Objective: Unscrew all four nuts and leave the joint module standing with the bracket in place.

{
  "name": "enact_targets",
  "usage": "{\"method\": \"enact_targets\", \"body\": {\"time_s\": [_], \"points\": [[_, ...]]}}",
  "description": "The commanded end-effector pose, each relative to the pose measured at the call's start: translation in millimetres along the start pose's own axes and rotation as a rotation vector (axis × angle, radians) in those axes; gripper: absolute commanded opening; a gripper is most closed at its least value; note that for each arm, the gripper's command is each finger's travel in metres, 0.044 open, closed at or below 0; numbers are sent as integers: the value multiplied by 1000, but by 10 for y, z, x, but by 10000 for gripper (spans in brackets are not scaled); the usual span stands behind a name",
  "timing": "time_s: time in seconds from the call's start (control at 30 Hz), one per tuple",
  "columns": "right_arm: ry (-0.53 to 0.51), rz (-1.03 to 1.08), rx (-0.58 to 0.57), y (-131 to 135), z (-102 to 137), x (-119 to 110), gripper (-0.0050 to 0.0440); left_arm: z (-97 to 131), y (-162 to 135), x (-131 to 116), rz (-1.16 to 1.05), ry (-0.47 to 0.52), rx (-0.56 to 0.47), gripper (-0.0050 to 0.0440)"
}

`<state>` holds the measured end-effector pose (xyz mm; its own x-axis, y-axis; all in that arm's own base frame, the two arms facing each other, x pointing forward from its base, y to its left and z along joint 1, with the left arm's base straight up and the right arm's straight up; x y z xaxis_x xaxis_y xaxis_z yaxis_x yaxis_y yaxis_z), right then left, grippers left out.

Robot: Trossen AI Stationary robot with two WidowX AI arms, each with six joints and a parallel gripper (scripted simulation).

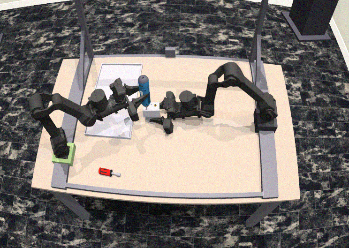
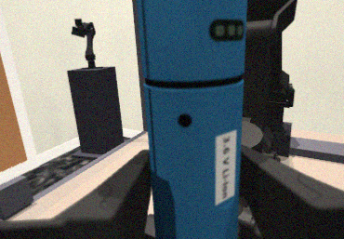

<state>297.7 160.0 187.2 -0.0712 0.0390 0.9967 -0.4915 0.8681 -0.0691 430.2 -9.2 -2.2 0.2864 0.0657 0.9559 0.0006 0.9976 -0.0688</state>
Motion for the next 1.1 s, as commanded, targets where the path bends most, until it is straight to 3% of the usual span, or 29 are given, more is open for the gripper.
{"method": "enact_targets", "body": {"time_s": [0.0,0.47,1.07], "points": [[-19,-4,-6,-17,-11,26,163,-8,-7,129,-2,-35,-3,242],[-15,-4,-6,1,22,-217,163,-8,-7,129,-2,-35,-3,242],[-32,-3,-7,-3,-10,-177,163,-8,-7,129,-2,-35,-3,242]]}}
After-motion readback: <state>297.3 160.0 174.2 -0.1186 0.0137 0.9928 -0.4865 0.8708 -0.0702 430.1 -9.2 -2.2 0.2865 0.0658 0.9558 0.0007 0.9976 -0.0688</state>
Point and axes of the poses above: on each arm, the point midway between the two fingers, 35 mm back from their tips, its own z axis back along the fingers, its own y axis across the jaws, x = y × z, the point moved 6 cm from there along z, back along the fingers, and after that the axes turned 4 degrees about z, right-handed, at the moved point
